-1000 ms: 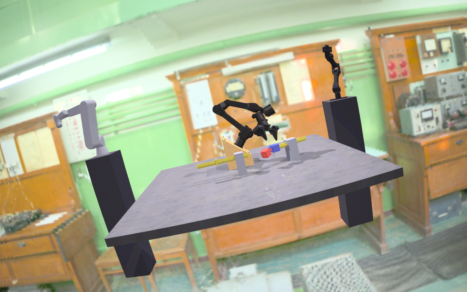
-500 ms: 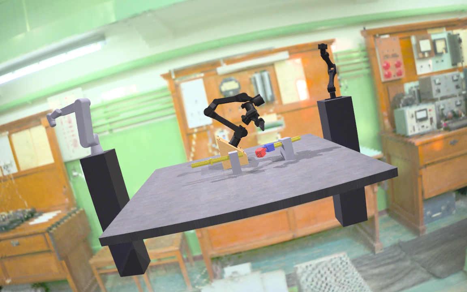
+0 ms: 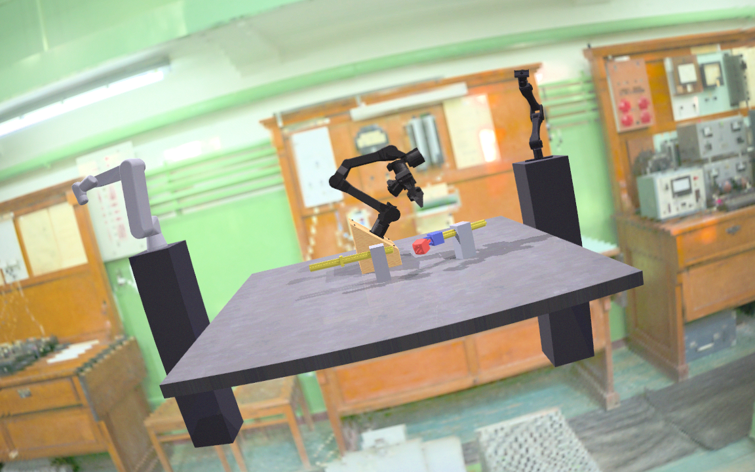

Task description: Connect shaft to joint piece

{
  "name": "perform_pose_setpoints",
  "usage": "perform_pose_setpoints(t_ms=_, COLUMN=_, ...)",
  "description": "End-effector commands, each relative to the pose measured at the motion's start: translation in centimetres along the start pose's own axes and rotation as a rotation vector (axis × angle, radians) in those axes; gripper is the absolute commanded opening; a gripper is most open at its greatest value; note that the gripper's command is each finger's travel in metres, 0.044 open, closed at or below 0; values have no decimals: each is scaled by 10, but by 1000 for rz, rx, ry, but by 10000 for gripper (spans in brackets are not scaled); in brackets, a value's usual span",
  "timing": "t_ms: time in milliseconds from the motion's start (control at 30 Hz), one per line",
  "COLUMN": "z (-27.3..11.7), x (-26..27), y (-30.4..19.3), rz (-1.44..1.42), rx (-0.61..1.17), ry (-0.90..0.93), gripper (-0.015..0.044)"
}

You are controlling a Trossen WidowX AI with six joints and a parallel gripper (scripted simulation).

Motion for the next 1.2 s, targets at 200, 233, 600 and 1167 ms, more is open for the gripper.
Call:
perform_pose_setpoints(t_ms=200, z=0, x=-4, y=-13, rz=218, rx=-92, ry=24, gripper=440)
perform_pose_setpoints(t_ms=233, z=0, x=-4, y=-14, rz=241, rx=-101, ry=28, gripper=440)
perform_pose_setpoints(t_ms=600, z=11, x=-2, y=-25, rz=481, rx=-187, ry=119, gripper=440)
perform_pose_setpoints(t_ms=1167, z=29, x=-1, y=-42, rz=894, rx=-336, ry=224, gripper=440)
Point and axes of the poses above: the point midway between the two fingers, 35 mm back from their tips, its own z axis out along the fingers, its own x axis across the jaws, y = z × x, the point moved 1 cm from there along -z, back along the fingers
